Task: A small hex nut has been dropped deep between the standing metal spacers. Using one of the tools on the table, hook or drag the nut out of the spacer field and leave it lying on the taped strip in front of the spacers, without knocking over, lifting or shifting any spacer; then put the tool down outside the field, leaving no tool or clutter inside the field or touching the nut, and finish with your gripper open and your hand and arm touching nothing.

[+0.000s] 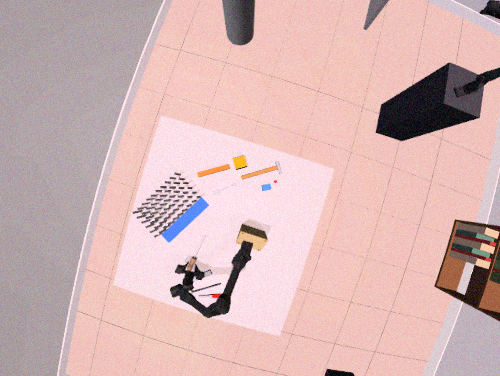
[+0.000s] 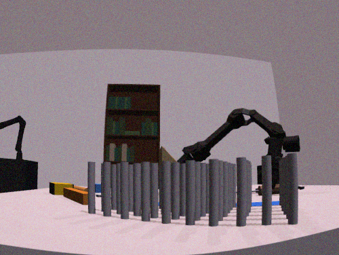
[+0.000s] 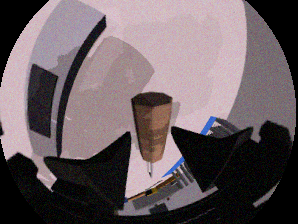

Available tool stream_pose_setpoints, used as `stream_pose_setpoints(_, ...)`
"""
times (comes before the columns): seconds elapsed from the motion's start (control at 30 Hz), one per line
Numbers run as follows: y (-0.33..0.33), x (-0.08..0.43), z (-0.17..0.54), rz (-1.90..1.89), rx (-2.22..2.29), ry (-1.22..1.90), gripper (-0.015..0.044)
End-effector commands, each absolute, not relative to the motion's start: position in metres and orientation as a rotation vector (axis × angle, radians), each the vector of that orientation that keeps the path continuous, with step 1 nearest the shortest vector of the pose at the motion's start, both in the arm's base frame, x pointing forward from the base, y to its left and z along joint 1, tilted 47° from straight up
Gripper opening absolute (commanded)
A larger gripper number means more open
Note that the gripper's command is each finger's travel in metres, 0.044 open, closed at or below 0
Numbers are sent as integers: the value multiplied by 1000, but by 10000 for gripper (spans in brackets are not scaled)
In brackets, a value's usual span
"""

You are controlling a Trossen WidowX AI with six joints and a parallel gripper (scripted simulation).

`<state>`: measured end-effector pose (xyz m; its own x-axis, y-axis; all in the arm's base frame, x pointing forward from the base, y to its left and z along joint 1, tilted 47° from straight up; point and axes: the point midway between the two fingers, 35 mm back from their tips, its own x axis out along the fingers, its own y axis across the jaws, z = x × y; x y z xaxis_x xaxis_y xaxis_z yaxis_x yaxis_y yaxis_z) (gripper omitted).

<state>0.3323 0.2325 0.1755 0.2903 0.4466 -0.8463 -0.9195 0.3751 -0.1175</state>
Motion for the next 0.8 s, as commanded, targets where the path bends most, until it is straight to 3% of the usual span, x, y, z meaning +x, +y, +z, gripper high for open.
stream_pose_setpoints(0.0,233,333,175,1007,-689,825,195)
stream_pose_setpoints(0.23,233,333,175,1007,-689,825,148)
stream_pose_setpoints(0.43,217,336,189,1005,-689,837,0)
stream_pose_setpoints(0.77,164,333,237,1000,-680,871,0)
